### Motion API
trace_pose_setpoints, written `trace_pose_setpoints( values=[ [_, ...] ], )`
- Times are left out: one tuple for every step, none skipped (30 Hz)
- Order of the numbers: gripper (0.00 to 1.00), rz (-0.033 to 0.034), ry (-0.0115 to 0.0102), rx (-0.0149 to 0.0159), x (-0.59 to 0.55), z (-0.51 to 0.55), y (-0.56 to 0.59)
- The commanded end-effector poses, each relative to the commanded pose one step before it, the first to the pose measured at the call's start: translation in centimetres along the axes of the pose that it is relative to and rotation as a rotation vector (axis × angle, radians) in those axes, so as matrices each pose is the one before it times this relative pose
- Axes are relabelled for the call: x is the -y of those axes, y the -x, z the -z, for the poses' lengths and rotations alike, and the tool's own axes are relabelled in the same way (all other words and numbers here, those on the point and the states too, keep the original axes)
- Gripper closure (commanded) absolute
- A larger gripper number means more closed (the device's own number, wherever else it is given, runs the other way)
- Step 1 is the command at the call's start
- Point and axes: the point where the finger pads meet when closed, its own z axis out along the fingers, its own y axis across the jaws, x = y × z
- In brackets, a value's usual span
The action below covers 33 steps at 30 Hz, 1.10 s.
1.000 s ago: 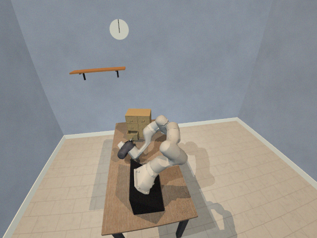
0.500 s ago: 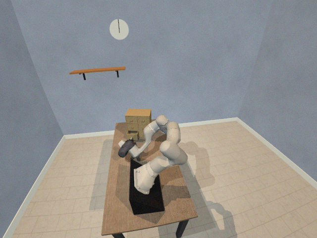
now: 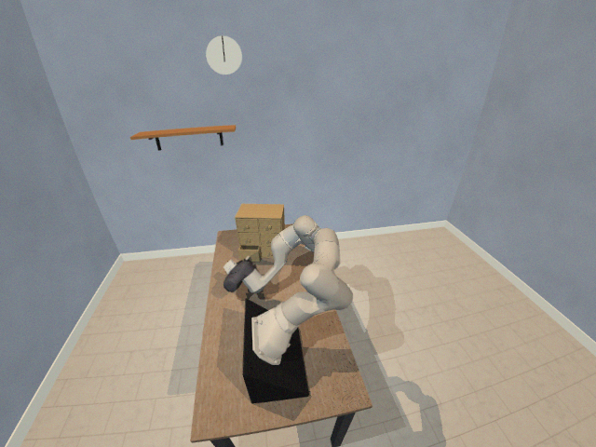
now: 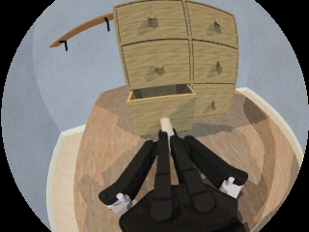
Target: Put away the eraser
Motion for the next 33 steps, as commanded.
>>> trace_pose_setpoints(
  values=[
    [1.00,0.01171,-0.00706,0.00120,0.154,-0.659,-0.214],
    [1.00,0.00000,0.00000,0.00000,0.000,-0.165,-0.060],
    [1.00,0.00000,0.00000,0.00000,0.000,-0.162,-0.059],
    [1.00,0.00000,0.00000,0.00000,0.000,-0.161,-0.059],
    [1.00,0.00000,0.00000,0.00000,0.000,-0.158,-0.057],
    [1.00,0.00000,0.00000,0.00000,0.000,-0.155,-0.056],
    [1.00,0.00000,0.00000,0.00000,0.000,-0.153,-0.056],
    [1.00,0.00000,0.00000,0.00000,0.000,-0.149,-0.054],
    [1.00,0.00000,0.00000,0.00000,0.000,-0.146,-0.053],
    [1.00,0.00000,0.00000,0.00000,0.000,-0.143,-0.052],
    [1.00,0.00000,0.00000,0.00000,0.000,-0.139,-0.051],
    [1.00,0.00000,0.00000,0.00000,0.000,-0.135,-0.049],
    [1.00,0.00000,0.00000,0.00000,0.000,-0.132,-0.048],
    [1.00,0.00000,0.00000,0.00000,0.000,0.000,0.000],
    [1.00,0.00000,0.00000,0.00000,0.000,0.000,0.000],
    [1.00,0.00000,0.00000,-0.00001,0.000,-0.129,-0.047],
    [1.00,0.00000,0.00000,0.00000,0.000,-0.124,-0.045],
    [1.00,0.00000,0.00000,0.00000,0.000,-0.120,-0.043],
    [1.00,0.00000,0.00000,0.00000,0.000,-0.116,-0.042],
    [1.00,0.00000,0.00000,-0.00001,0.000,-0.112,-0.041],
    [1.00,0.00000,0.00000,0.00000,0.000,-0.107,-0.039],
    [1.00,0.00000,0.00000,0.00000,0.000,-0.103,-0.037],
    [1.00,0.00000,0.00000,0.00000,0.000,-0.099,-0.036],
    [1.00,0.00000,0.00000,0.00000,0.000,-0.095,-0.035],
    [1.00,0.00000,0.00000,0.00000,0.000,-0.090,-0.033],
    [1.00,0.00000,0.00000,0.00000,0.000,-0.085,-0.031],
    [1.00,0.00000,0.00000,0.00000,0.000,-0.080,-0.029],
    [1.00,0.00000,0.00000,0.00000,0.000,-0.076,-0.028],
    [1.00,0.00000,0.00000,0.00000,0.000,-0.072,-0.026],
    [1.00,0.00000,0.00000,0.00000,0.000,-0.067,-0.025],
    [1.00,0.00000,0.00000,0.00000,0.000,0.000,0.000],
    [1.00,0.00000,0.00000,0.00000,0.000,0.000,0.000],
    [1.00,0.00000,0.00000,0.00000,0.000,-0.063,-0.023]
  ],
)
